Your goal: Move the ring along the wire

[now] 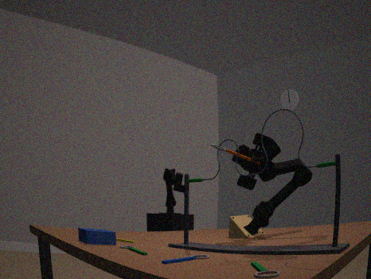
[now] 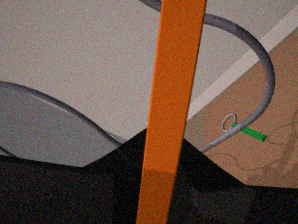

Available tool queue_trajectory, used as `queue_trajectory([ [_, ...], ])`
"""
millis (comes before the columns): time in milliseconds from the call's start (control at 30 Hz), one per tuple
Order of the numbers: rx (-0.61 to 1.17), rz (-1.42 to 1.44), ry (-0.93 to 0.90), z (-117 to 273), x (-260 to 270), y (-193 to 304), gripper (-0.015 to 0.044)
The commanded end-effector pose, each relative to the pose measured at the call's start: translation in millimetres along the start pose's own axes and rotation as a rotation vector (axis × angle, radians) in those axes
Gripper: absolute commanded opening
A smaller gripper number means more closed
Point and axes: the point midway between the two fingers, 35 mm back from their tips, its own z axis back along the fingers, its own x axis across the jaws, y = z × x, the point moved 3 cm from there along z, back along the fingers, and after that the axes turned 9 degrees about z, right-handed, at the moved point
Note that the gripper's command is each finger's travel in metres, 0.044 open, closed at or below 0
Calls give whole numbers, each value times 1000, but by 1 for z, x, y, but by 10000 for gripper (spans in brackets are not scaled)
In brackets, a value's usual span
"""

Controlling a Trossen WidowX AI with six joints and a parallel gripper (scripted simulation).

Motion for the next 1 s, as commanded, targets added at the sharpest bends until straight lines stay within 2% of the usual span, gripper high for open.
queue_trajectory([
  [0,-17,-67,-27,0,1,-1,-150],
  [967,-116,-531,-275,0,26,-11,-150],
])
